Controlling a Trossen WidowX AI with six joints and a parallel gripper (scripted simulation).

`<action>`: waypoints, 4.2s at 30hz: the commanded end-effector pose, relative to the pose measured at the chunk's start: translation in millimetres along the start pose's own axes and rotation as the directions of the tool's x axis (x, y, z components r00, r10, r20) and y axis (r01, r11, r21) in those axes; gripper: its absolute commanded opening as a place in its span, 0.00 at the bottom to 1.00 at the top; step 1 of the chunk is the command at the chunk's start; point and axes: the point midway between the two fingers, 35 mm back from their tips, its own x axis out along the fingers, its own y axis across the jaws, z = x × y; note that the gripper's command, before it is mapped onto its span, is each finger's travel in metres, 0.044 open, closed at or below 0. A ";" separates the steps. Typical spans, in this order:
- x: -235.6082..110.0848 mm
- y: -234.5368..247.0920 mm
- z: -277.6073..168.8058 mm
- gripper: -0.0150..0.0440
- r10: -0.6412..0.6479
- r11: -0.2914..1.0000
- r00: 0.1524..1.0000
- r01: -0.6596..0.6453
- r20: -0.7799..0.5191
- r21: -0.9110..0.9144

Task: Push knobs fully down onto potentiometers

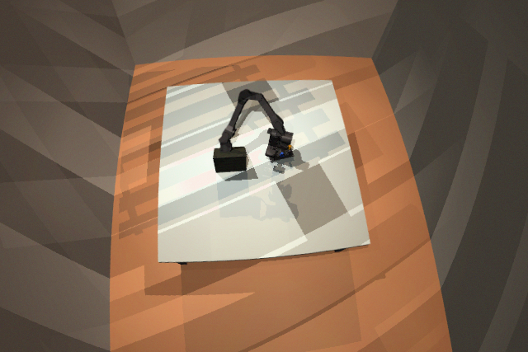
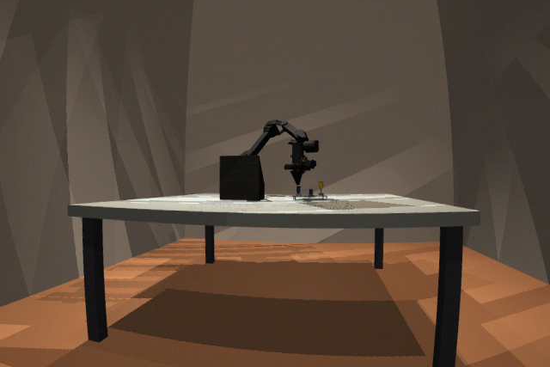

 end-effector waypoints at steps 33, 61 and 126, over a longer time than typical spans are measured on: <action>-34.2 7.6 47.2 0.25 0.022 0.829 0.996 -0.065 0.084 0.556; -52.5 29.7 82.5 0.25 0.008 0.021 0.999 -0.043 0.043 0.999; -22.5 46.2 103.0 0.25 -0.001 -0.628 1.000 -0.010 0.012 0.778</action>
